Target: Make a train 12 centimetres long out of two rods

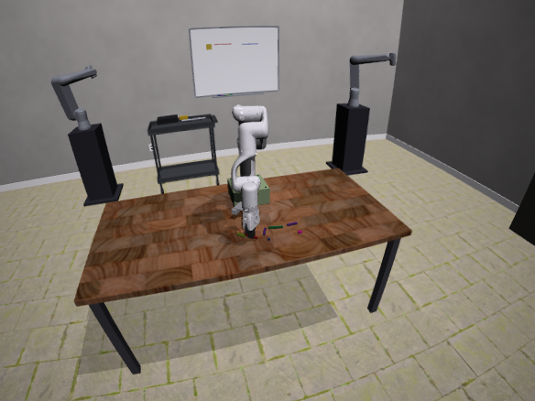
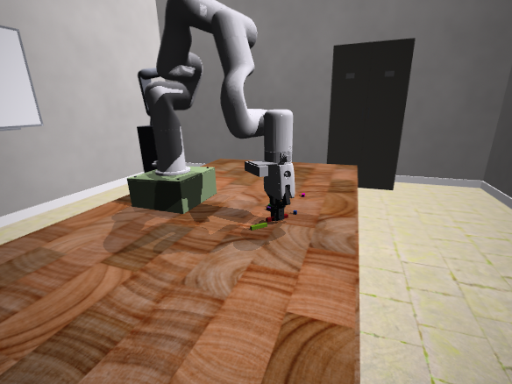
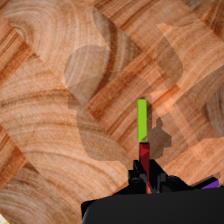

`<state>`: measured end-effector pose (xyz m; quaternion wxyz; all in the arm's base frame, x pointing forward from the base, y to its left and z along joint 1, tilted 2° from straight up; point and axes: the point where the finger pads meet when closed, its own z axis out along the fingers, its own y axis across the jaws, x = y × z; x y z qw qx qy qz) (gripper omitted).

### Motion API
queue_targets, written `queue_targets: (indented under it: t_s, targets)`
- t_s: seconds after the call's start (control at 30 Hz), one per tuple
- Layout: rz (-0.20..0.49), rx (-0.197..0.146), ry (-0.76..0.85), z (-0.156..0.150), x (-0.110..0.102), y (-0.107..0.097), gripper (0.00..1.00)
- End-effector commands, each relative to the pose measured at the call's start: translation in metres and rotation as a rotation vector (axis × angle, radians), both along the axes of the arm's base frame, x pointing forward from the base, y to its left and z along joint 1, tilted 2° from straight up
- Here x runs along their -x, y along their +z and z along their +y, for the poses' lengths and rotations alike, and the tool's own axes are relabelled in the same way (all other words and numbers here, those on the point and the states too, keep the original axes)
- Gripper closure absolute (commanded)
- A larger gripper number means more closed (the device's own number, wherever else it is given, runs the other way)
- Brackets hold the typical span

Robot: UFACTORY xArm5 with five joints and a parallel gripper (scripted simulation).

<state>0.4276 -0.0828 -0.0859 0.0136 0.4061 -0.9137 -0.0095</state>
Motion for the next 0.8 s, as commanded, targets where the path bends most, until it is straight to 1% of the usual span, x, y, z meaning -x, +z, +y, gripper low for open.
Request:
queue_targets:
  t_s: [0.0,0.57,0.77]
  targets:
    - [-0.003,0.001,0.000,-0.0003,-0.0014,0.0011,0.96]
    - [-0.003,0.001,0.000,-0.0003,-0.0014,0.0009,0.96]
    - [-0.003,0.001,0.000,-0.0006,-0.0012,-0.0023,0.96]
